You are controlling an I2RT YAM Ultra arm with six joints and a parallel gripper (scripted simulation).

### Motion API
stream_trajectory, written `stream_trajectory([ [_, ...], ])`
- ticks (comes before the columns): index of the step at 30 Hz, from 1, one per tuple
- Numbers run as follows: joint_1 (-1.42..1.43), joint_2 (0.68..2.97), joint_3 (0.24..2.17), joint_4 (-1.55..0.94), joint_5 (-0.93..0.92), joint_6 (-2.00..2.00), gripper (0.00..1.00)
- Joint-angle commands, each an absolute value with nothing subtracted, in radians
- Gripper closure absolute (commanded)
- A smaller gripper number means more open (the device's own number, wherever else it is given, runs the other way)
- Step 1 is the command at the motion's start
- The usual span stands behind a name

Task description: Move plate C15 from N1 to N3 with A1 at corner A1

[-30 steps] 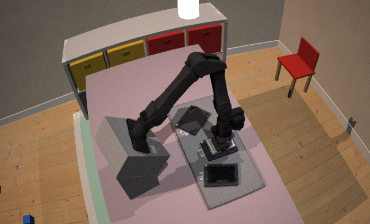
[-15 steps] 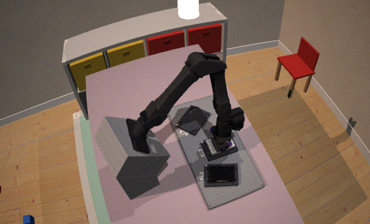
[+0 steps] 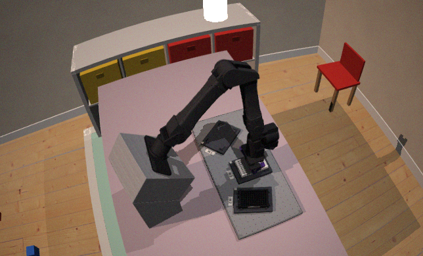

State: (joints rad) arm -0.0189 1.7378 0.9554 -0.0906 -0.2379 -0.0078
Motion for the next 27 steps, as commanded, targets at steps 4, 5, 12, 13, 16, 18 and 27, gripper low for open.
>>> stream_trajectory([
  [4,-0.017,1.751,0.951,-0.077,-0.232,-0.001,1.00],
  [5,-0.016,1.750,0.950,-0.075,-0.231,-0.001,1.00],
  [12,-0.015,1.755,0.950,-0.072,-0.231,0.000,1.00],
  [13,-0.017,1.754,0.950,-0.070,-0.231,0.000,1.00],
  [16,-0.017,1.746,0.952,-0.070,-0.231,0.000,1.00],
  [18,-0.016,1.749,0.953,-0.067,-0.231,0.000,1.00],
  [27,-0.011,1.753,0.960,-0.065,-0.230,0.001,1.00],
])
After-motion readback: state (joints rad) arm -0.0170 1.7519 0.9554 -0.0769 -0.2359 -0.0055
